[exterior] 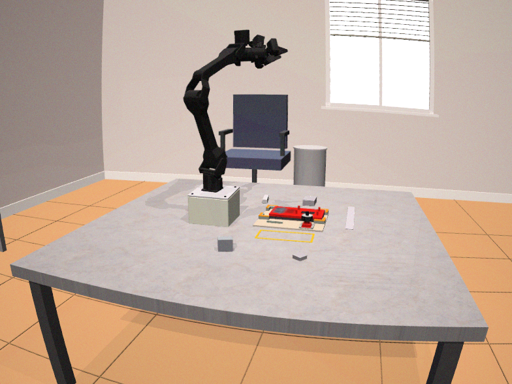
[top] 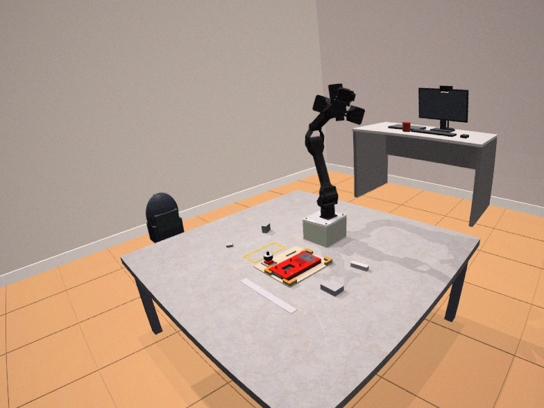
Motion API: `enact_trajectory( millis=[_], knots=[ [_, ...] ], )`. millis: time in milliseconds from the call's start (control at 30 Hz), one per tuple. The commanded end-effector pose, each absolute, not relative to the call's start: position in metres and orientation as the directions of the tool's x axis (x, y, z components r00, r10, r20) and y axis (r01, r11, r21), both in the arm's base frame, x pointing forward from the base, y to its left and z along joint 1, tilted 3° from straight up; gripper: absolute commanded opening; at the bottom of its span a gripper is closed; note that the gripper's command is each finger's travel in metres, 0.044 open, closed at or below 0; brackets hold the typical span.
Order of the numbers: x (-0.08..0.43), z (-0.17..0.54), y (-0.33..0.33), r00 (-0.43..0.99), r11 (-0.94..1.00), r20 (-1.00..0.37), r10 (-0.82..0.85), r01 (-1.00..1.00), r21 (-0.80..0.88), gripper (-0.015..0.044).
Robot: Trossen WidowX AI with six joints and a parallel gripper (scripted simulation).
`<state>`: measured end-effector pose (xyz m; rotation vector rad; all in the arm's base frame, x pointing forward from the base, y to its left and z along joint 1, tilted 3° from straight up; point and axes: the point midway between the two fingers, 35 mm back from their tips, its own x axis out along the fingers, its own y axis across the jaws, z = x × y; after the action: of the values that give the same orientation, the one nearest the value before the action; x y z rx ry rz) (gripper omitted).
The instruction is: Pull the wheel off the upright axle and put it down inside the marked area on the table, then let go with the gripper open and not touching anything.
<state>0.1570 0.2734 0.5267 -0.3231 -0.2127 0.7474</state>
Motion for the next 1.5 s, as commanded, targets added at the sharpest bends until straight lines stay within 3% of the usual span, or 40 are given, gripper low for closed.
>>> enact_trajectory(
  millis=[0,333,667,867,1067,1167,1467],
  knots=[
    [0.196,0.488,0.285,0.768,0.733,-0.042,0.639,-0.625,-0.268,0.0300],
    [0.307,0.365,0.266,0.824,0.909,-0.400,0.401,-0.414,0.058,0.0300],
    [0.385,0.229,0.176,0.669,0.941,-0.735,0.109,0.168,0.292,0.0300],
    [0.398,0.152,0.102,0.463,0.744,-0.886,-0.020,0.599,0.296,0.0300],
    [0.380,0.079,0.028,0.182,0.327,-0.981,-0.063,0.933,0.152,0.0300],
    [0.366,0.055,0.002,0.069,0.128,-0.996,-0.049,0.990,0.062,0.0300],
    [0.365,0.053,0.008,0.061,0.113,-0.997,-0.047,0.992,0.055,0.0300]
  ],
)
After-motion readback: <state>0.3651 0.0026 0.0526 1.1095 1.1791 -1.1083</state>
